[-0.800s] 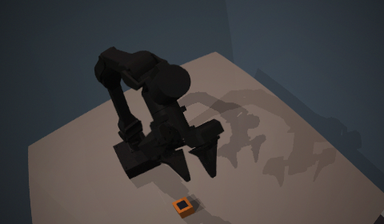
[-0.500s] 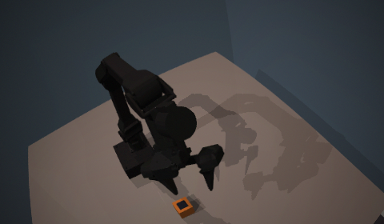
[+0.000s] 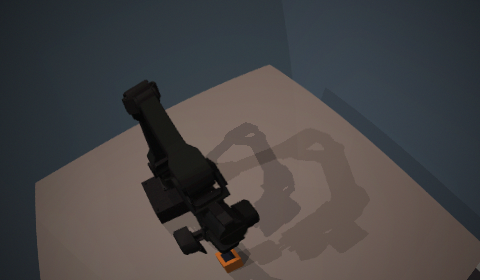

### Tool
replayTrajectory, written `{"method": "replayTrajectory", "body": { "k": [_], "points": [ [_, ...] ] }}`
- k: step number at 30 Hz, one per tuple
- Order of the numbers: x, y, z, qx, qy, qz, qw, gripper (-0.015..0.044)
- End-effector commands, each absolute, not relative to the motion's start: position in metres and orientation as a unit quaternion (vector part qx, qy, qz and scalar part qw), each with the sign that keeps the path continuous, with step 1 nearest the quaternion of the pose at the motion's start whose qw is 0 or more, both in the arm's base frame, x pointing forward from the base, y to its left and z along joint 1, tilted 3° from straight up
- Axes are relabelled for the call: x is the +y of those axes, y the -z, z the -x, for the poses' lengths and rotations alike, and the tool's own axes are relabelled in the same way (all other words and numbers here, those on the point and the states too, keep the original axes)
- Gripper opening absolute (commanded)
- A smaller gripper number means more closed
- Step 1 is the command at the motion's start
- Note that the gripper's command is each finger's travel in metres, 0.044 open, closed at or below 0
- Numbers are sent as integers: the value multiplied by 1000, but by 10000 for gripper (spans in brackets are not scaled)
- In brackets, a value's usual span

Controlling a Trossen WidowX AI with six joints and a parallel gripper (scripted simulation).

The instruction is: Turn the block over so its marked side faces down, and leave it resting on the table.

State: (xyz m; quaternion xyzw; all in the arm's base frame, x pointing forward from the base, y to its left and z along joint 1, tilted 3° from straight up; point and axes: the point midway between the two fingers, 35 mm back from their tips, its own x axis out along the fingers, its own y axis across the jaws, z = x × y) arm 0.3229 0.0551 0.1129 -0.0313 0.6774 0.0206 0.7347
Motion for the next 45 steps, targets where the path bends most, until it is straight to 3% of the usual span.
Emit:
{"method": "replayTrajectory", "body": {
  "k": [1,5,40,45],
  "points": [
    [57,-111,-325,677,-30,35,734,440],
    [53,-79,-328,677,-29,36,734,440],
    [54,-27,-331,677,-30,36,734,440],
    [54,-27,-331,677,-30,36,734,309]
  ]
}}
